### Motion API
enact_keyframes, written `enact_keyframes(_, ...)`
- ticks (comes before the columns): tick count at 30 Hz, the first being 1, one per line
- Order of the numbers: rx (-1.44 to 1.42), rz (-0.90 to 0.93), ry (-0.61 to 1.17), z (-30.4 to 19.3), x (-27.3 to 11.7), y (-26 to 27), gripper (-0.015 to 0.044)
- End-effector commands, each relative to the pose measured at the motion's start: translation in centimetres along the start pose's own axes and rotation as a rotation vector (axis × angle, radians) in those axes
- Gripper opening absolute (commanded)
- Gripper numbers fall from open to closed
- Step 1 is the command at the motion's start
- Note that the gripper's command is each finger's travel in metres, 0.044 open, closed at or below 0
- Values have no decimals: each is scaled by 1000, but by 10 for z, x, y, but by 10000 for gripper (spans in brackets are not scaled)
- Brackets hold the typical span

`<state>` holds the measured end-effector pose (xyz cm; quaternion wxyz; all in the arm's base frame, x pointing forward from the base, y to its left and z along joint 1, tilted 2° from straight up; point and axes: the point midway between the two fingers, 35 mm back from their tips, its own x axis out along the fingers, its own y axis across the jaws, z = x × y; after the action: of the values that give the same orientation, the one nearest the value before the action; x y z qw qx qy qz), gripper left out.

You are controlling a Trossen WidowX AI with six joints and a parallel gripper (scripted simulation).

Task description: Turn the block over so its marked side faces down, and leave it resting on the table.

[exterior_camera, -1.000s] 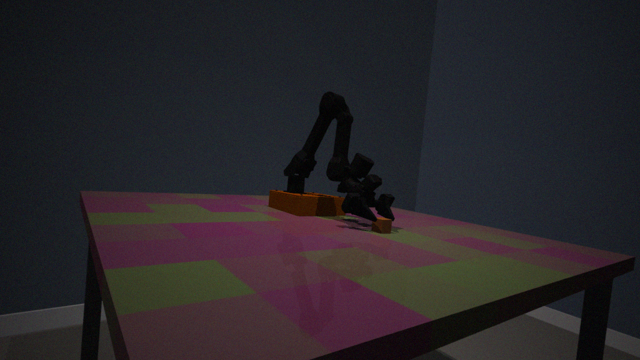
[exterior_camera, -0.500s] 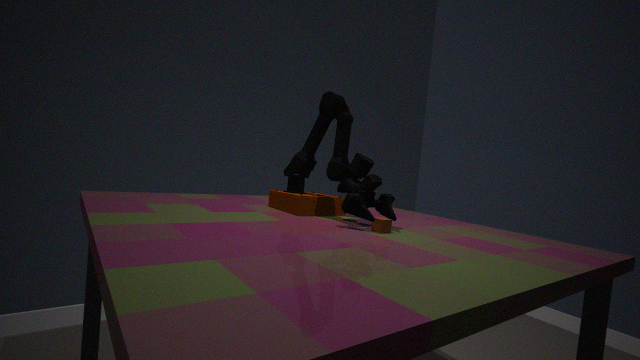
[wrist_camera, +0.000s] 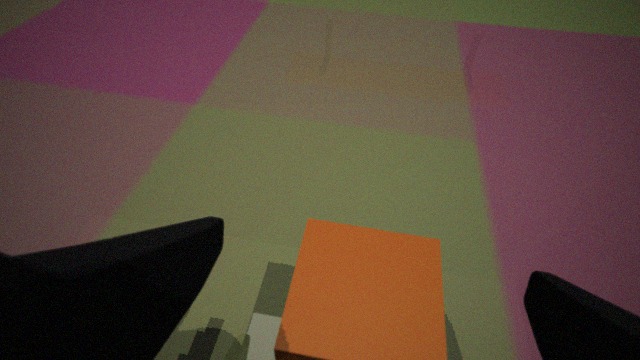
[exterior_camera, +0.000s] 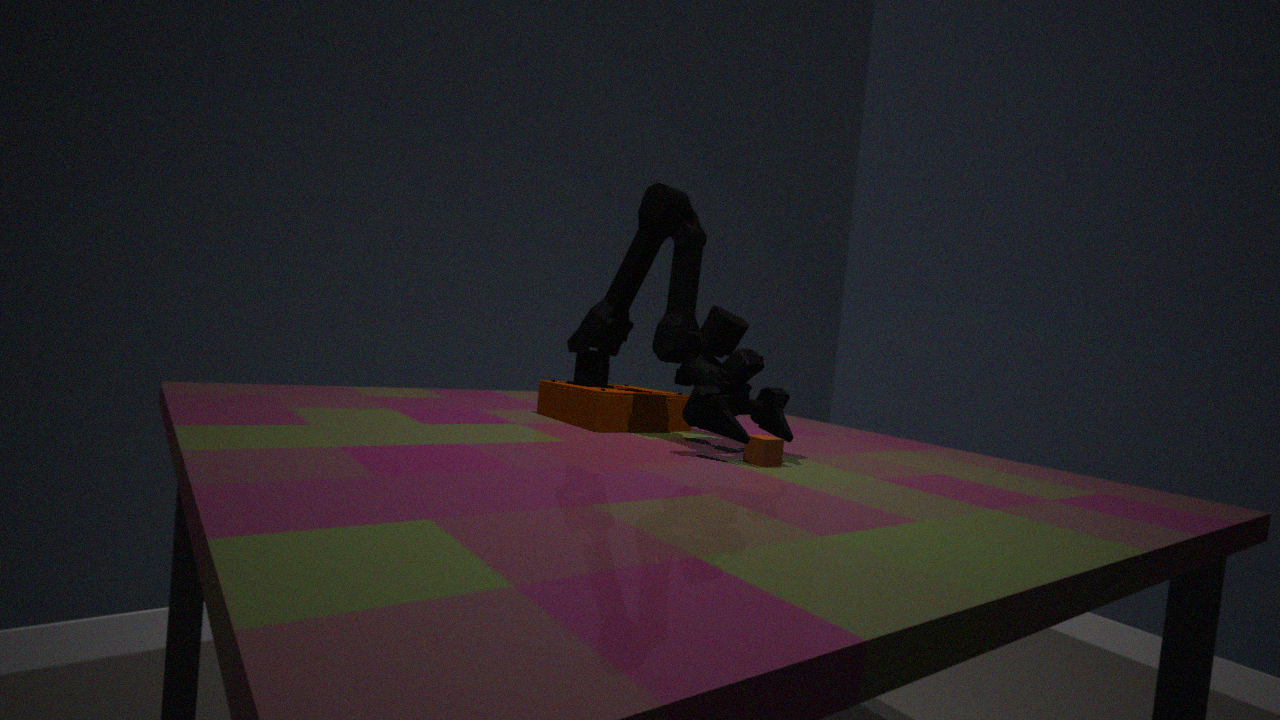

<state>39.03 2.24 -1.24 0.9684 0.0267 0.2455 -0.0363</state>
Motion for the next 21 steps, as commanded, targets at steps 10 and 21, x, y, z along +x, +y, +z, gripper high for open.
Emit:
enact_keyframes(10, 18, 16, 154, 18, 3, 4, 440)
enact_keyframes(21, -2, -4, 540, 53, -49, 0, 440)
